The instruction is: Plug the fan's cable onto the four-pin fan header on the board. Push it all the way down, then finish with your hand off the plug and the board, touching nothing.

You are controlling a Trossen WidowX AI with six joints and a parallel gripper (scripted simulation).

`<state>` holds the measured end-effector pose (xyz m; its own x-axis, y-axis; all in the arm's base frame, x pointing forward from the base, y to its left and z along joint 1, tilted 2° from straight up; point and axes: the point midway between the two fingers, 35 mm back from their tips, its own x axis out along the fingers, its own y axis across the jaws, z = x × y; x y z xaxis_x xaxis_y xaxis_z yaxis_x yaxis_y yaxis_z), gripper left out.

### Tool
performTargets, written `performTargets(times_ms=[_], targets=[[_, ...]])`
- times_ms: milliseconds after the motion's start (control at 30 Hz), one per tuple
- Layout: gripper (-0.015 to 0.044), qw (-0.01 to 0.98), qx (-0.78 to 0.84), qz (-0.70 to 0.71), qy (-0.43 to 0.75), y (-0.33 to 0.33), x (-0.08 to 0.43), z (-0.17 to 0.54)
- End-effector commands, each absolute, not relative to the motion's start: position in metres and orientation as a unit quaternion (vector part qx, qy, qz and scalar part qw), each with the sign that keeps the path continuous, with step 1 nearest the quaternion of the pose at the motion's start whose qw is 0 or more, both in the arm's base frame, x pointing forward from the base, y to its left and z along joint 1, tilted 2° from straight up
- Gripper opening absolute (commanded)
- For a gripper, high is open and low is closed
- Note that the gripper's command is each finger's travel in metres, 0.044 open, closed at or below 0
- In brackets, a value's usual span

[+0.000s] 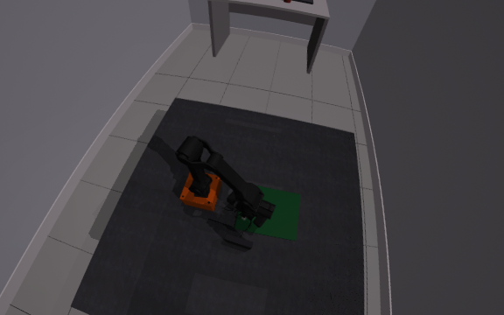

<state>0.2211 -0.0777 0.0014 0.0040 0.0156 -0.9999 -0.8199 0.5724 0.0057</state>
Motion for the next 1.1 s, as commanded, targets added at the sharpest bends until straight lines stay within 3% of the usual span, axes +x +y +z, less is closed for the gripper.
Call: performTargets(times_ms=[0, 1067], targets=[[0.0000, 0.628, -0.322, 0.332, 0.626, -0.076, 0.219, 0.001], [0.0000, 0.630, -0.317, 0.328, 0.628, -0.072, 0.221, -0.021]])
